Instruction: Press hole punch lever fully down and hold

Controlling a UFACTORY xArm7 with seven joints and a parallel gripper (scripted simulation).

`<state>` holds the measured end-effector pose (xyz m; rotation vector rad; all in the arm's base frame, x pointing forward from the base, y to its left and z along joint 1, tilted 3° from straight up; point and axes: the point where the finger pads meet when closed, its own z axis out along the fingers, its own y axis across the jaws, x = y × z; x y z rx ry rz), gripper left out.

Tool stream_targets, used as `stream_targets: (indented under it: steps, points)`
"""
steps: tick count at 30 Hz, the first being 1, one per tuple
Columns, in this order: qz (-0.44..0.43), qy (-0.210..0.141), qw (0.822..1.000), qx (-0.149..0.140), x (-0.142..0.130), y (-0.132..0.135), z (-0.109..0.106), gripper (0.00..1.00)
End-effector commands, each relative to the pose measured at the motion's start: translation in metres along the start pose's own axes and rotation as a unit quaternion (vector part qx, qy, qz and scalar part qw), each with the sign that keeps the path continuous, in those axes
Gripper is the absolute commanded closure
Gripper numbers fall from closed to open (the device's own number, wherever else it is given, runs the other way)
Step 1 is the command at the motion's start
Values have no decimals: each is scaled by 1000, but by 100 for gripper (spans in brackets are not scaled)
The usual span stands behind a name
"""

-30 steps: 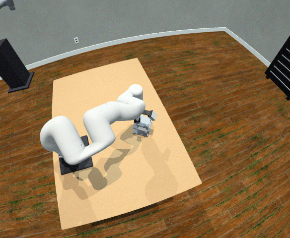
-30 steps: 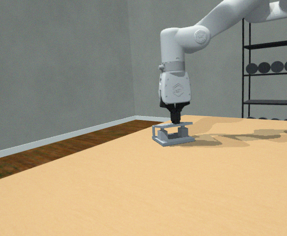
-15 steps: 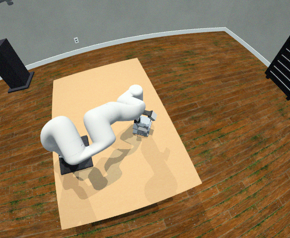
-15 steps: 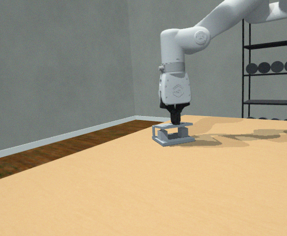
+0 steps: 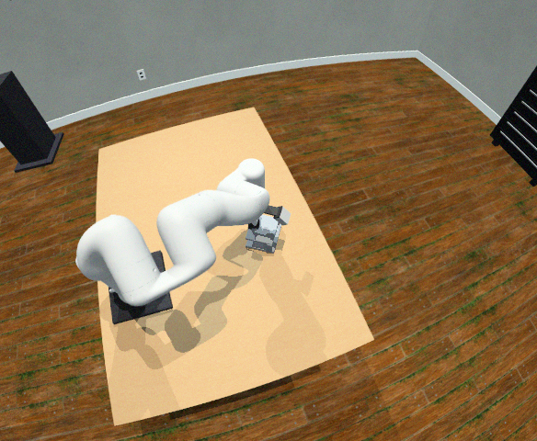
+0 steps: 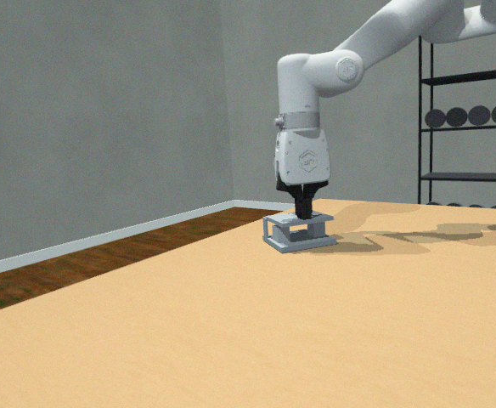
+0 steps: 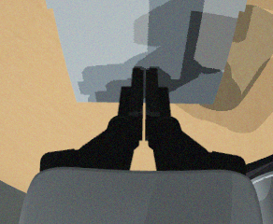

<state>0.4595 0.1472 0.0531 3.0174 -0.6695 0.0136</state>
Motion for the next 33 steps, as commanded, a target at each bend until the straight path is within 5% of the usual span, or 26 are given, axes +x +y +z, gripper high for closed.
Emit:
stream_targets:
  steps: [1, 33]
  points:
    - [1, 2, 1000, 1, 1, 0, -1, 100]
    - [1, 2, 1000, 1, 1, 0, 3, 100]
